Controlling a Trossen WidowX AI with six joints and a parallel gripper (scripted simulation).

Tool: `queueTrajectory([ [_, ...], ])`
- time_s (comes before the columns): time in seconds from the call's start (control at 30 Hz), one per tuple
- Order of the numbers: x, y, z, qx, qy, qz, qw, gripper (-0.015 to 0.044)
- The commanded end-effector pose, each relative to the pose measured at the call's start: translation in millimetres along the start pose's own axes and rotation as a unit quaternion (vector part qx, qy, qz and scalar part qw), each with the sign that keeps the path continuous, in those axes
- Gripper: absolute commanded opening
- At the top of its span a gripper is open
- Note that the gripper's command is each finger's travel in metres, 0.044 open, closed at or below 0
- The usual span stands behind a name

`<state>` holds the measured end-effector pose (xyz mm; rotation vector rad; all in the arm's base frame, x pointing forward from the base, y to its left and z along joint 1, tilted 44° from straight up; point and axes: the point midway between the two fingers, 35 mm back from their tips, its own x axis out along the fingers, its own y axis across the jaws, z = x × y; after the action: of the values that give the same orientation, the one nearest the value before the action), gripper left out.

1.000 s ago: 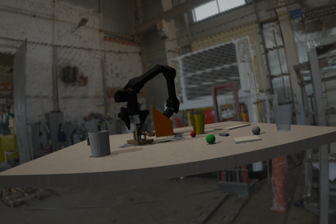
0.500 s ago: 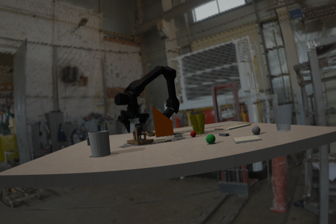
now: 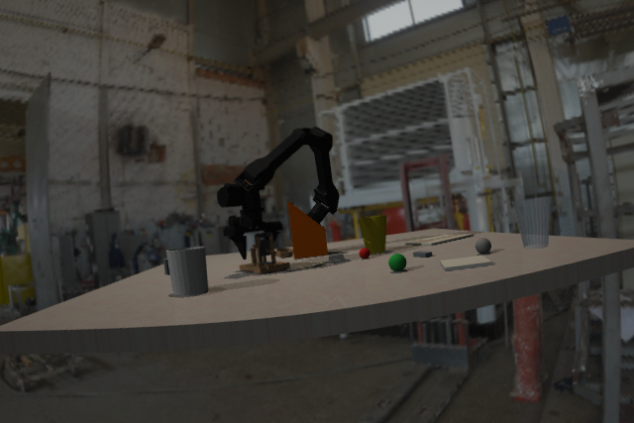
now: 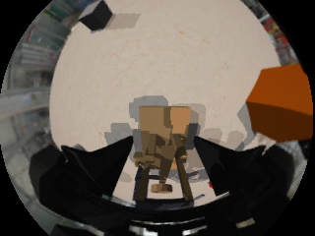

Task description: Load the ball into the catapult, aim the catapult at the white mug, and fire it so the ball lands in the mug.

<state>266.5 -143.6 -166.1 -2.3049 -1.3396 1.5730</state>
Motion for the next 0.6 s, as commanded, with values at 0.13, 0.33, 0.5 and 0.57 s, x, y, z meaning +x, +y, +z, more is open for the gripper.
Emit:
queueTrajectory([
  [0.13, 4.2, -0.6, 0.0, 0.000, 0.000, -0.001, 1.000, 0.0387],
  [0.33, 4.2, -0.6, 0.0, 0.000, 0.000, -0.001, 1.000, 0.0230],
  [0.5, 4.2, -0.6, 0.0, 0.000, 0.000, -0.001, 1.000, 0.0157],
  [0.57, 4.2, -0.6, 0.0, 0.000, 0.000, -0.001, 1.000, 0.0144],
])
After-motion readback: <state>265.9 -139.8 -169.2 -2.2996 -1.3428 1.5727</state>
